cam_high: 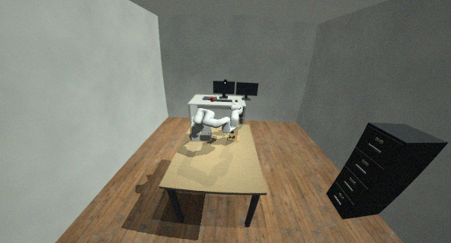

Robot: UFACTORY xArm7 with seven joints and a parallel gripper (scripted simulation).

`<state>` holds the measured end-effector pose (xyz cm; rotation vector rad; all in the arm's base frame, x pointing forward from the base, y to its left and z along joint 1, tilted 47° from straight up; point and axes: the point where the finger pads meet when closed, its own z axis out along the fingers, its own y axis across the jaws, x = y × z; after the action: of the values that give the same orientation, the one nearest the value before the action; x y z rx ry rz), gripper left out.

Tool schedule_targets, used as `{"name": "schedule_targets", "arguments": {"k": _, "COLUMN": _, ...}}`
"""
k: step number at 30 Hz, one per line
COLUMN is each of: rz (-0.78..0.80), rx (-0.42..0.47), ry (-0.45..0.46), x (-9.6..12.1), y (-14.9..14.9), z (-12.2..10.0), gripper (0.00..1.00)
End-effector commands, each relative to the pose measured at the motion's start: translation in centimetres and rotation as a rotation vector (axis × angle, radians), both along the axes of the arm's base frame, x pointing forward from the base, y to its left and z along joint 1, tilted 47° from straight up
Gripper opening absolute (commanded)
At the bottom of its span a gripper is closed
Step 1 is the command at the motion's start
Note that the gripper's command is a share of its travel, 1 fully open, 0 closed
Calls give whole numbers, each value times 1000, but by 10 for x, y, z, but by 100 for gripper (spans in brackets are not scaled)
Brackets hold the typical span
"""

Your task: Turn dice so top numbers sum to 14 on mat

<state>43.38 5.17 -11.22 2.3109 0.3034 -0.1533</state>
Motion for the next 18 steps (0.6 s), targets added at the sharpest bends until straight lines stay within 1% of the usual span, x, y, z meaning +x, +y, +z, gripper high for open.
{"name": "schedule_targets", "arguments": {"k": 1, "rz": 3, "rx": 3, "ry": -2, "x": -1, "y": 0, "z": -1, "gripper": 100}}
{"name": "schedule_targets", "arguments": {"k": 6, "rz": 9, "rx": 7, "ry": 9, "x": -17, "y": -24, "z": -18, "gripper": 100}}
{"name": "schedule_targets", "arguments": {"k": 10, "rz": 9, "rx": 7, "ry": 10, "x": -18, "y": -26, "z": -20, "gripper": 100}}
{"name": "schedule_targets", "arguments": {"k": 11, "rz": 9, "rx": 7, "ry": 10, "x": -18, "y": -26, "z": -20, "gripper": 42}}
{"name": "schedule_targets", "arguments": {"k": 18, "rz": 9, "rx": 7, "ry": 10, "x": -18, "y": -26, "z": -20, "gripper": 42}}
